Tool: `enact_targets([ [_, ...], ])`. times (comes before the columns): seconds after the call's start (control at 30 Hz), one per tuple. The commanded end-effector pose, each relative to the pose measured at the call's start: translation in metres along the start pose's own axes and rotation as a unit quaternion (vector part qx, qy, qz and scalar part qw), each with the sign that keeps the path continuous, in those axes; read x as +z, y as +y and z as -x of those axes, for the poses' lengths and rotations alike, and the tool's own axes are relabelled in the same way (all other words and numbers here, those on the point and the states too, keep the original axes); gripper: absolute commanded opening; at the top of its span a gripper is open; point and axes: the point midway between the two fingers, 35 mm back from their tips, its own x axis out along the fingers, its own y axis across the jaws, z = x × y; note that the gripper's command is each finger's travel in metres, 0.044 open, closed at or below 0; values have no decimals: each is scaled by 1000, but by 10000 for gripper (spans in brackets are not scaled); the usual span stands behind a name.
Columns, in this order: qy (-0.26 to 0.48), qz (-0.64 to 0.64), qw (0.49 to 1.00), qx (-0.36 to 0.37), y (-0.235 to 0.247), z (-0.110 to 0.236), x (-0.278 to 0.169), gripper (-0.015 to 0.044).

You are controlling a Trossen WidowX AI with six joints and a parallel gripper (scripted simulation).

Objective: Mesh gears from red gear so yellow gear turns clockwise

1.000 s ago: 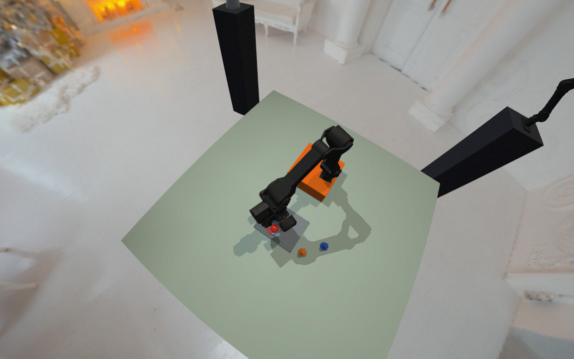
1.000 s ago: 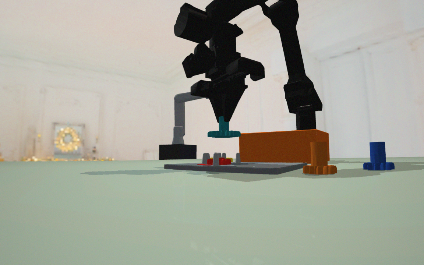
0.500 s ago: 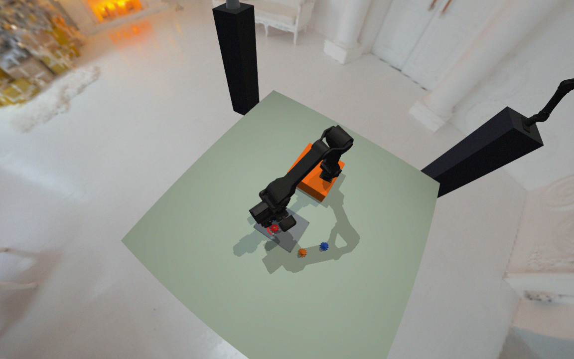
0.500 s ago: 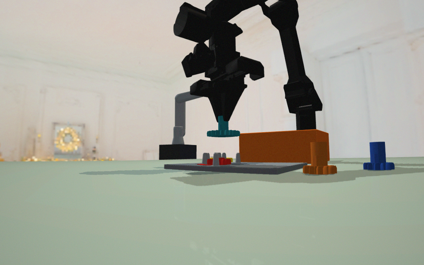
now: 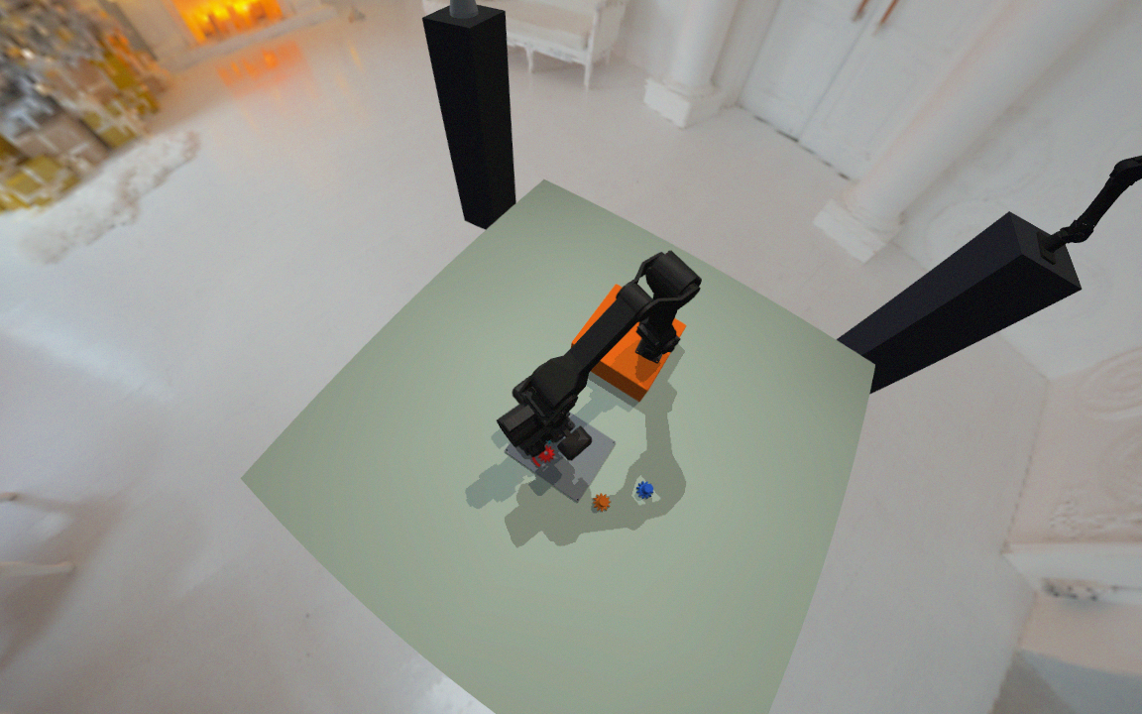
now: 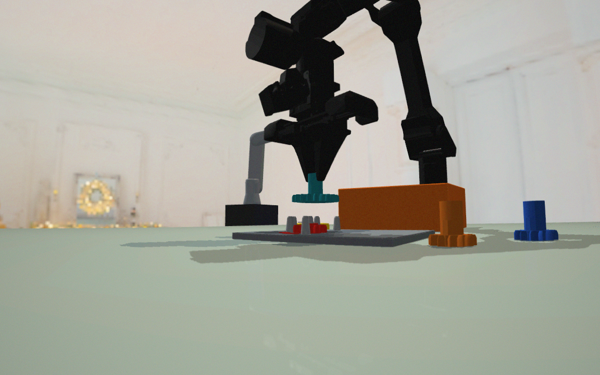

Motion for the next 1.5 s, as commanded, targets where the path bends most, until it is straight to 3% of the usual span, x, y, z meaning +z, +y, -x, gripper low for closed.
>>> enact_targets([
  [0.0,5,7,1000,3,0,-9,-1,0],
  [0.77,6,-129,992,2,0,-32,-1,0],
  [1.47,5,19,1000,3,0,-34,-2,0],
])
